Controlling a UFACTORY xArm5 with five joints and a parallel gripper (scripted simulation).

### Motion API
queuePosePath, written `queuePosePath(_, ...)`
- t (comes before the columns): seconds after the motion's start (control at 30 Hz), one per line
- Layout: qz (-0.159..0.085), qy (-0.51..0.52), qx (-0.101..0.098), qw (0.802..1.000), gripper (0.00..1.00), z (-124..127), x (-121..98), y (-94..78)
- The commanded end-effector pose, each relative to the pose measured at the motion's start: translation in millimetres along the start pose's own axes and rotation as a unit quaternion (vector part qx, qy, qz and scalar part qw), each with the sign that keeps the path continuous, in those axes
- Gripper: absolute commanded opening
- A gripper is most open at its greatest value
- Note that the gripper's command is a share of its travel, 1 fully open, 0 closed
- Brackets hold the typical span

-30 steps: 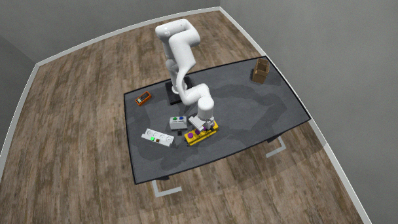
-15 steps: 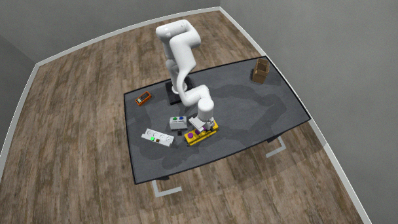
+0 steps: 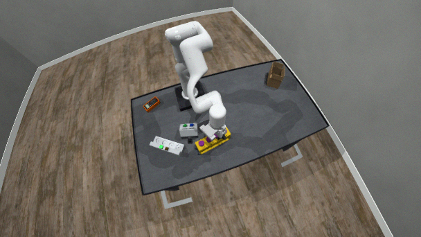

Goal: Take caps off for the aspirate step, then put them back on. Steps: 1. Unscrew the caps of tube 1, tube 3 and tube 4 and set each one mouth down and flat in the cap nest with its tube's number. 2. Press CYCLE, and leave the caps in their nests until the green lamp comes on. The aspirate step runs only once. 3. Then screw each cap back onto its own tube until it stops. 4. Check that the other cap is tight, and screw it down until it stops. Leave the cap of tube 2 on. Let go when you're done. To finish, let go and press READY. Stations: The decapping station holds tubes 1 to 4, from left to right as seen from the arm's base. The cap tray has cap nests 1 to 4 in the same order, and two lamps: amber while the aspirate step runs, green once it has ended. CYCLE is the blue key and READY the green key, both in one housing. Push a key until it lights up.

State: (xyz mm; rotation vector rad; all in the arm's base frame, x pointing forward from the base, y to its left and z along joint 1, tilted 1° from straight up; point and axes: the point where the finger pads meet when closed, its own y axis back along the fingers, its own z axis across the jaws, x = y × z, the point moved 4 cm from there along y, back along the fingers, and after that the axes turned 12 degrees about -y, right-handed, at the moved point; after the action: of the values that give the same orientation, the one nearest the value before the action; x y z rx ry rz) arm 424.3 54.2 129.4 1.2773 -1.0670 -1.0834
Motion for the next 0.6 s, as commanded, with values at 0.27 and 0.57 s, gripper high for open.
queuePosePath(0.27, -0.003, 0.000, 0.002, 1.000, 0.00, -1.0, 0.3, -0.4)
queuePosePath(0.57, -0.003, 0.000, 0.002, 1.000, 0.00, -1.0, 0.3, -0.4)
